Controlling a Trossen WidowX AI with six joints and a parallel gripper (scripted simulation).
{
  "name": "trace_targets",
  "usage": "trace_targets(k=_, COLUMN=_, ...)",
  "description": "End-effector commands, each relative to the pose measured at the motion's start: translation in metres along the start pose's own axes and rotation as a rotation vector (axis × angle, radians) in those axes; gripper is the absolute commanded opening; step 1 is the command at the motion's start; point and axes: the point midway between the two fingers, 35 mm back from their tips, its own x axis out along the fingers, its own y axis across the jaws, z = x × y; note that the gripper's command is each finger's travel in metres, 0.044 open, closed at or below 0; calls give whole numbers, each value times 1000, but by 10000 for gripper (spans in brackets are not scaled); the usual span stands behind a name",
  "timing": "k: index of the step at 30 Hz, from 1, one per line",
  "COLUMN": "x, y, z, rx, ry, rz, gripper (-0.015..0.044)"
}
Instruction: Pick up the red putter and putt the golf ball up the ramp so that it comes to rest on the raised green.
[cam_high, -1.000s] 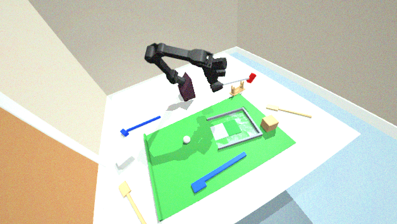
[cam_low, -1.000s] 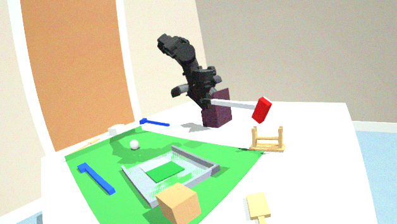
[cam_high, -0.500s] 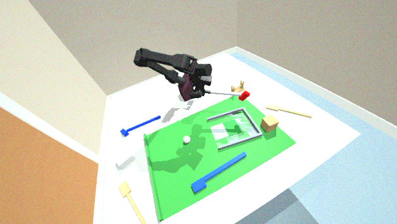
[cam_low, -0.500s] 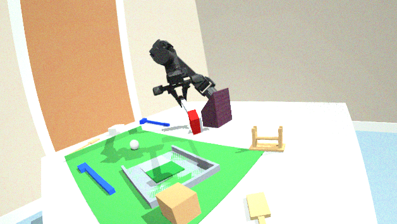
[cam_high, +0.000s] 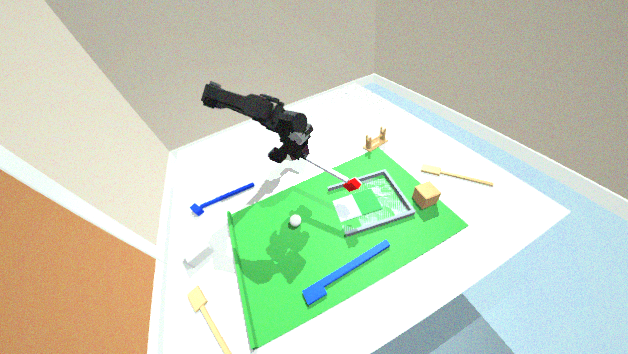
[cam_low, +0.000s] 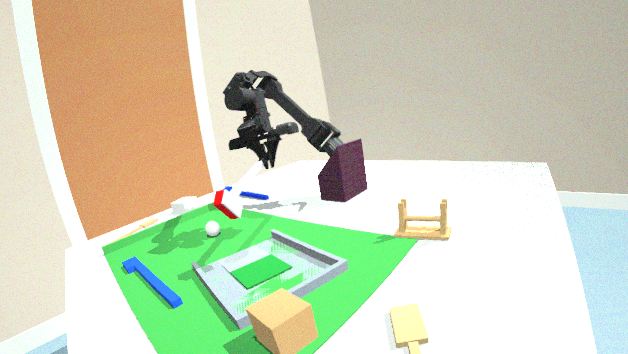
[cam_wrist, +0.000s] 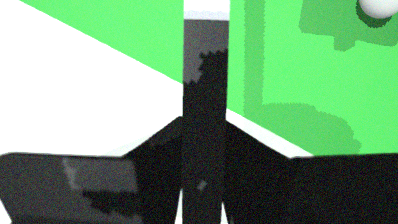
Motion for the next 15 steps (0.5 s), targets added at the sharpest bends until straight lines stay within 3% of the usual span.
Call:
trace_targets(k=1, x=-3, y=-17, z=-17, rx=112, ry=10, rz=-23, gripper=0)
trace_targets(k=15, x=-10, y=-67, z=-87, rx=522, ry=48, rz=-111, gripper=0)
